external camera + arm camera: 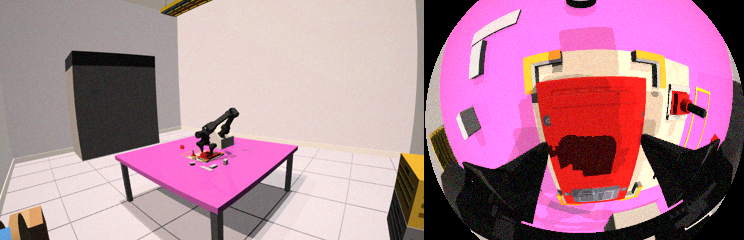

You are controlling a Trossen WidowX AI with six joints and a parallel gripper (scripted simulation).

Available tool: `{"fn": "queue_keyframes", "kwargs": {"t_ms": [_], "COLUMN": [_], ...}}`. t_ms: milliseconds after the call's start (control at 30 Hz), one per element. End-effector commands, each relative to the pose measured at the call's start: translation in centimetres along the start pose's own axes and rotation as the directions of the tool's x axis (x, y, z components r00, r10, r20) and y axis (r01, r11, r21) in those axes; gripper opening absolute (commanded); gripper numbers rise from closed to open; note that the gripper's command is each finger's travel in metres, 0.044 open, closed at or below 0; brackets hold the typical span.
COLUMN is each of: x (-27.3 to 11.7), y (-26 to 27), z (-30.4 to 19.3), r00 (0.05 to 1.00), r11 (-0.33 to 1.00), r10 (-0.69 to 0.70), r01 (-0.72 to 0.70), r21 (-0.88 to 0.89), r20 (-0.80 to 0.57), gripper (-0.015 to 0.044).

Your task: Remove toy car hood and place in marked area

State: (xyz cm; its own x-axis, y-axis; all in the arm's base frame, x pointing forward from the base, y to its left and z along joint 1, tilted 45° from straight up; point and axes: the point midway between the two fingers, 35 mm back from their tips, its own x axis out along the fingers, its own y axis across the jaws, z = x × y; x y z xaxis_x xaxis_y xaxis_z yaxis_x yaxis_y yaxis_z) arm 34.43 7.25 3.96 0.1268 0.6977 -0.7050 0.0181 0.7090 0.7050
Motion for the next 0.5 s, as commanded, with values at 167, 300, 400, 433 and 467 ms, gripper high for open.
{"fn": "queue_keyframes", "kwargs": {"t_ms": [167, 300, 400, 433, 467], "x": [0.61, 0.38, 0.38, 0.38, 0.38], "y": [-0.09, 0.02, 0.02, 0.02, 0.02], "z": [-0.25, -0.03, -0.03, -0.03, -0.03], "r00": [1.000, 1.000, 1.000, 1.000, 1.000], "r11": [1.000, 1.000, 1.000, 1.000, 1.000], "r10": [0.002, 0.001, 0.001, 0.001, 0.001], "r01": [-0.002, -0.001, -0.001, -0.001, -0.001], "r21": [0.010, 0.000, 0.000, 0.000, 0.000], "r20": [-0.006, -0.001, -0.001, -0.001, -0.001], "gripper": [0.0440, 0.0387, 0.0328, 0.0322, 0.0315]}}
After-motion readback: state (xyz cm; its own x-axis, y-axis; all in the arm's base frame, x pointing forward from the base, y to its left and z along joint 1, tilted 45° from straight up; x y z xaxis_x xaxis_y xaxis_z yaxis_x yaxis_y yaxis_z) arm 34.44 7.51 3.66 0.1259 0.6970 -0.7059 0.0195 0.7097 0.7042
